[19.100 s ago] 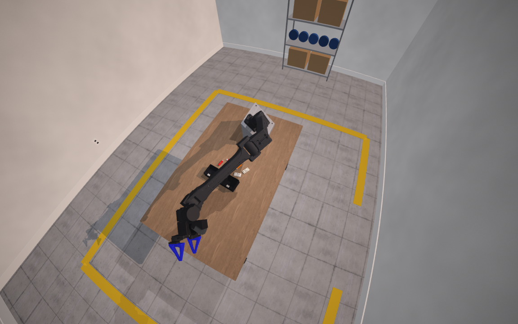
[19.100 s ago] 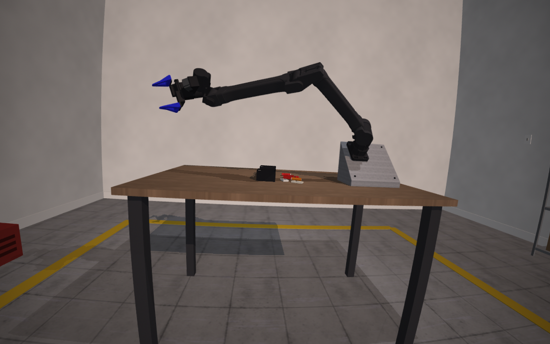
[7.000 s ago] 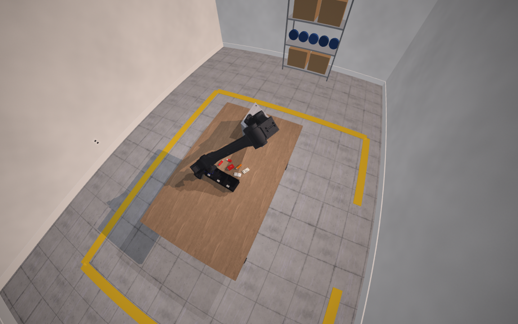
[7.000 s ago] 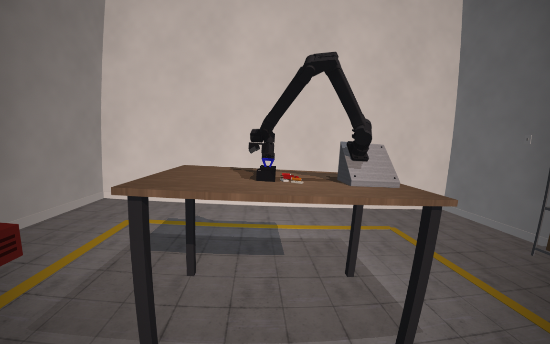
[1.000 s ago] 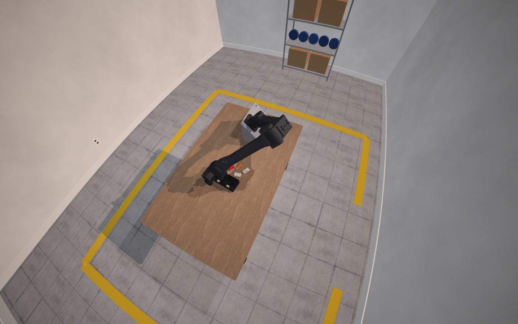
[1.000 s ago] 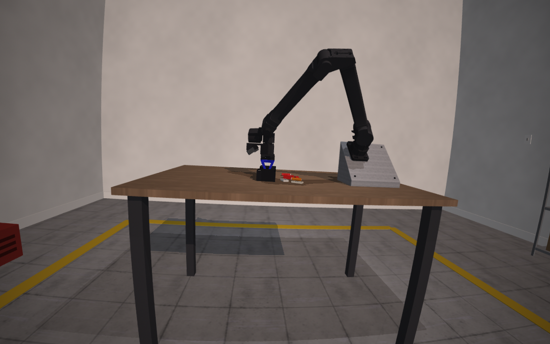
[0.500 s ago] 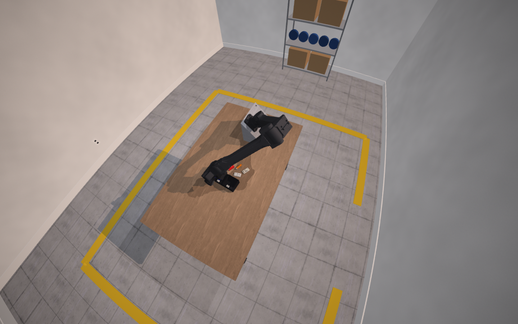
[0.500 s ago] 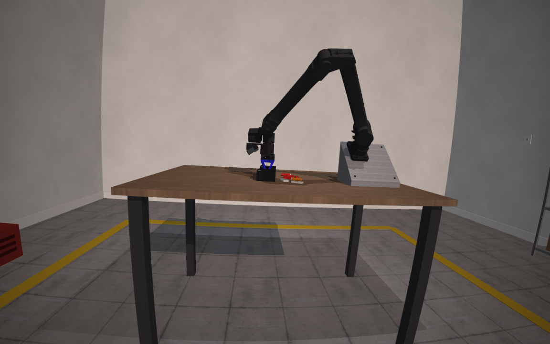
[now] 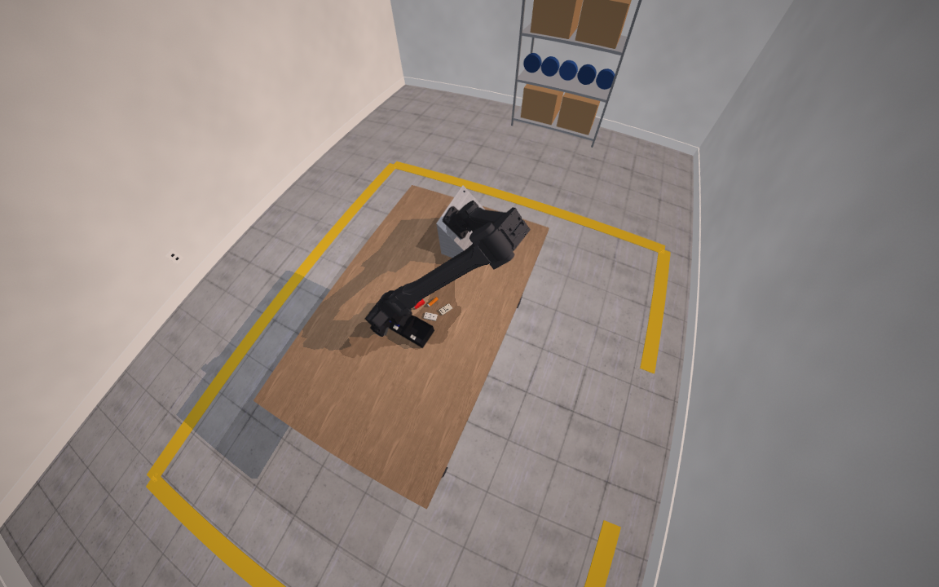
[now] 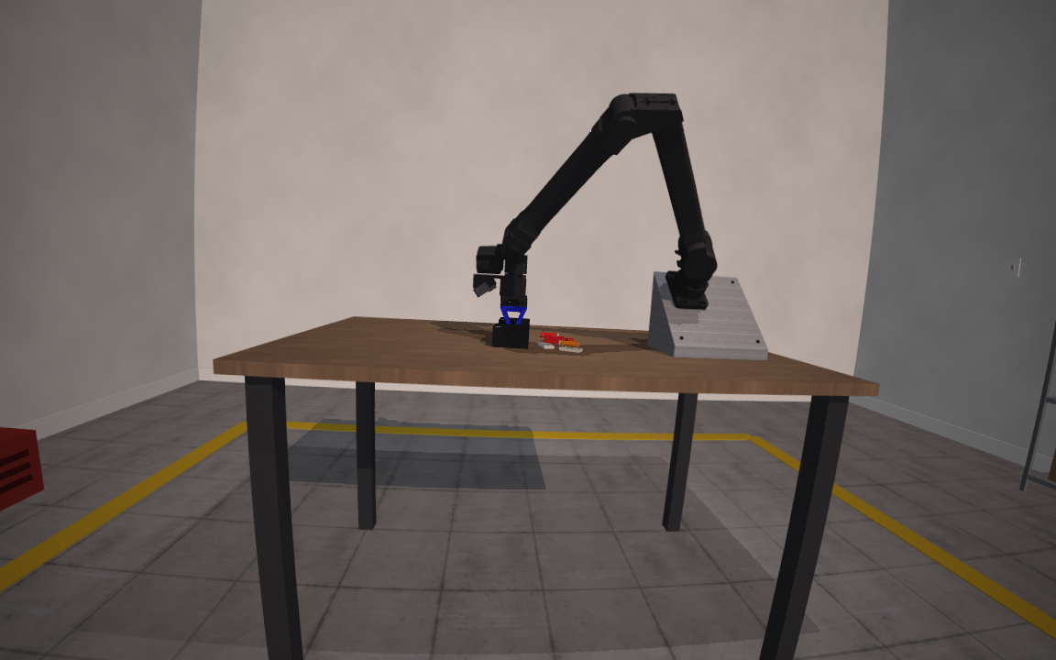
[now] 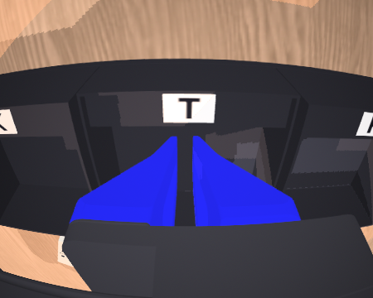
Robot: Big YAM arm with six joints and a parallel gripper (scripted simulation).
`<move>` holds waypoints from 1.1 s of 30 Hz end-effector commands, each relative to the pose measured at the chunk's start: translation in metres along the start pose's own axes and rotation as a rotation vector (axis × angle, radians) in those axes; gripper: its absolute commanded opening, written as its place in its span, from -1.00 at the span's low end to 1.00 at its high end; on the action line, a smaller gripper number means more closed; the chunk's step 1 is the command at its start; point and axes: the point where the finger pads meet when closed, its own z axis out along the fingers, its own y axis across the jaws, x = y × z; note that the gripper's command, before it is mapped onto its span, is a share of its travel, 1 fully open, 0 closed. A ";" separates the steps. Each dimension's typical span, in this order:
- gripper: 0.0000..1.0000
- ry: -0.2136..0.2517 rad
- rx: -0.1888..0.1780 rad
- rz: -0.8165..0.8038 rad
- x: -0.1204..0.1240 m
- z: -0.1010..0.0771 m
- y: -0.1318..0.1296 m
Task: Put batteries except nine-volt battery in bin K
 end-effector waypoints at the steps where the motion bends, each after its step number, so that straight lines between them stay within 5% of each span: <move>1: -0.83 -0.048 -0.002 0.015 -0.017 -0.021 -0.004; 33: -0.83 -0.055 0.004 -0.011 -0.022 -0.054 -0.003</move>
